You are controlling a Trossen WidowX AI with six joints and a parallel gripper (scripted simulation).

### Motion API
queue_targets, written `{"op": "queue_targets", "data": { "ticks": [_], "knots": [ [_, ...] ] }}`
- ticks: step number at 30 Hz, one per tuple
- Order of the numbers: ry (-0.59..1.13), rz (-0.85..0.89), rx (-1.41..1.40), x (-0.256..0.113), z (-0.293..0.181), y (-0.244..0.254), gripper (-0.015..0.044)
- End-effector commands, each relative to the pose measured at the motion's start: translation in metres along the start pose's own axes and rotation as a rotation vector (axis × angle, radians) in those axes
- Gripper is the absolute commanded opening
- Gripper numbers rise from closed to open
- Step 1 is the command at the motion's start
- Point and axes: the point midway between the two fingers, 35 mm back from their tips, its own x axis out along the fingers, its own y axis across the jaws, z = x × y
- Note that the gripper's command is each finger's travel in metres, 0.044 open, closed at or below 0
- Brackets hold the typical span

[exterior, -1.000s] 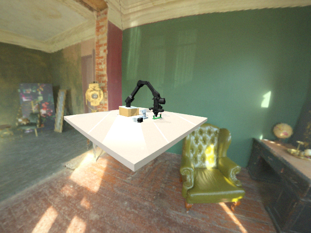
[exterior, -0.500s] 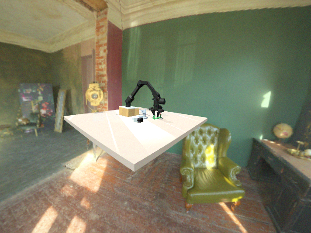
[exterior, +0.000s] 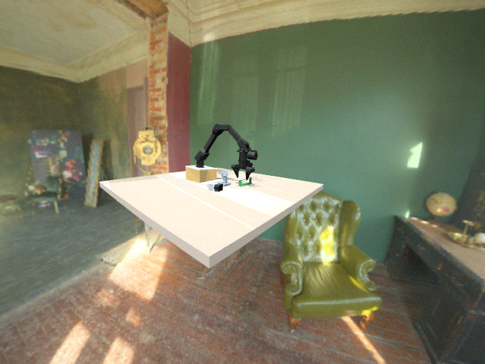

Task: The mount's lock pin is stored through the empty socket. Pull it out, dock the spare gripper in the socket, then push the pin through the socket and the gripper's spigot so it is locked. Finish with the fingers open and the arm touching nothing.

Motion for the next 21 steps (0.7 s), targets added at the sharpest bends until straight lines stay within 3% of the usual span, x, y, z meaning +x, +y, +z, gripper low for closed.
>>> {"op": "queue_targets", "data": {
  "ticks": [1,21],
  "knots": [
    [0.000,-0.001,0.000,-0.011,0.001,0.000,0.0440],
    [0.010,0.042,0.009,-0.053,0.001,0.014,0.0440]
  ]
}}
